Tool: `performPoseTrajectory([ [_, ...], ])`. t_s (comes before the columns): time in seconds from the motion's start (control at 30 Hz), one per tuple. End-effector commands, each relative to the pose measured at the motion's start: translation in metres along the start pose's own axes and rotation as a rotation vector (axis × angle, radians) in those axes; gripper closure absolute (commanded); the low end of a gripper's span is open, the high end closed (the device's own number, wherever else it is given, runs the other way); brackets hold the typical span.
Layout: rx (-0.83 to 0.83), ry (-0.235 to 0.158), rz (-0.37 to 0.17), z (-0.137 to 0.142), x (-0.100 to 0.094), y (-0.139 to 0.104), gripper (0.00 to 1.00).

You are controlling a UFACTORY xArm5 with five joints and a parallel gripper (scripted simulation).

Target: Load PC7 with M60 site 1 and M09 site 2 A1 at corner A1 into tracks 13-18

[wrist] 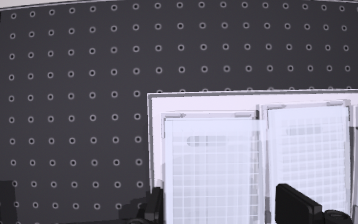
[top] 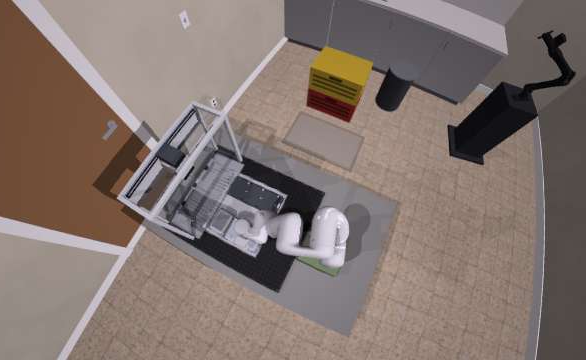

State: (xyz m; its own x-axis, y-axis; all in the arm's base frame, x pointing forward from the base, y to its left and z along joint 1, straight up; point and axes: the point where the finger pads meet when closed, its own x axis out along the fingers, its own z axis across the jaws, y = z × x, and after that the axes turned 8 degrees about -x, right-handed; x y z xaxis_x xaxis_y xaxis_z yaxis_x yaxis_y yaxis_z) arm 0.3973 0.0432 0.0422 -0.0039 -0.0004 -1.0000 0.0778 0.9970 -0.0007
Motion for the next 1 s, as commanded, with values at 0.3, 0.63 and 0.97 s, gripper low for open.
performPoseTrajectory([
  [0.3, 0.000, -0.003, 0.005, 0.001, 0.006, 0.000, 0.00],
  [0.63, 0.000, -0.003, 0.005, 0.001, 0.011, 0.000, 0.00],
  [0.97, 0.000, -0.003, 0.005, 0.001, 0.018, 0.000, 0.00],
])
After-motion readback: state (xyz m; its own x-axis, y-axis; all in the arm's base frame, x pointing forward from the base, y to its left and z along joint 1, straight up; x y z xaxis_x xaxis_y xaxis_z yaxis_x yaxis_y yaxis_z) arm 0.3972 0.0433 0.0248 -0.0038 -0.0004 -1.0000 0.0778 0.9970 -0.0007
